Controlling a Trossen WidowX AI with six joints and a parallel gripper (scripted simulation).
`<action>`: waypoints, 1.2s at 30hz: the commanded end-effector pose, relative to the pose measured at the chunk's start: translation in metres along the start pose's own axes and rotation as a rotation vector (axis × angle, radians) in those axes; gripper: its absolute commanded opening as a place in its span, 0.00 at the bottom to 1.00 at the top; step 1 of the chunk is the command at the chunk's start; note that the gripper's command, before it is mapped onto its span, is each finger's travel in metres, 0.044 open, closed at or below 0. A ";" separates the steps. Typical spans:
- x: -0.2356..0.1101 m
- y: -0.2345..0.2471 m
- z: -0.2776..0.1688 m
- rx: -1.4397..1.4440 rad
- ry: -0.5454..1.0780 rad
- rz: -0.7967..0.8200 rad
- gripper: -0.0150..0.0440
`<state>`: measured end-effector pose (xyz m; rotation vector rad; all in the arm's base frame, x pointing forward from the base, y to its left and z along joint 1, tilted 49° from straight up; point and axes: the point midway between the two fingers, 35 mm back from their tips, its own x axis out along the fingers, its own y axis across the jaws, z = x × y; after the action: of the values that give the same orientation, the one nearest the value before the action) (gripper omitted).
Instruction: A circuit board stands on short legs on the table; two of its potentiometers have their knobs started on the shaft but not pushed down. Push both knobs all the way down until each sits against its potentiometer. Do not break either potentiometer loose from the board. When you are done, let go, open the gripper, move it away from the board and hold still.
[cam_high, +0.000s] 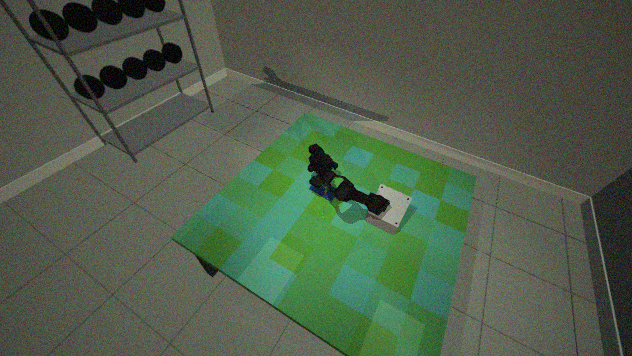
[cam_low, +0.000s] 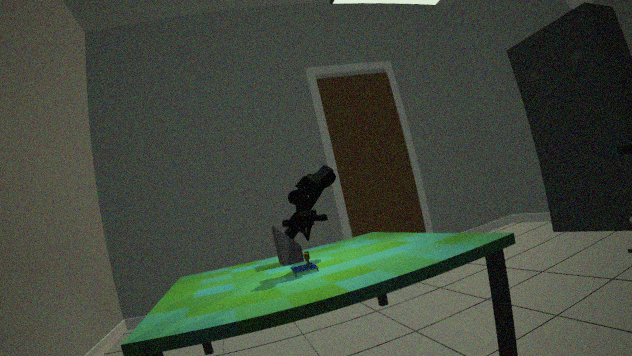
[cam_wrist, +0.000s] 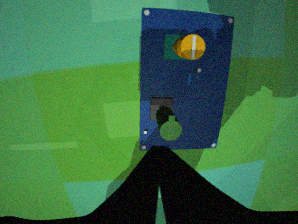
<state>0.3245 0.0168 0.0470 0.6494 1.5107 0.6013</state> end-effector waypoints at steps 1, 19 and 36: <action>0.001 -0.013 -0.007 0.129 0.005 0.044 0.25; 0.022 -0.017 -0.009 0.177 0.003 0.061 0.25; 0.042 -0.016 -0.009 0.176 0.003 0.062 0.25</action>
<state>0.3165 0.0345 0.0088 0.8217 1.5562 0.5224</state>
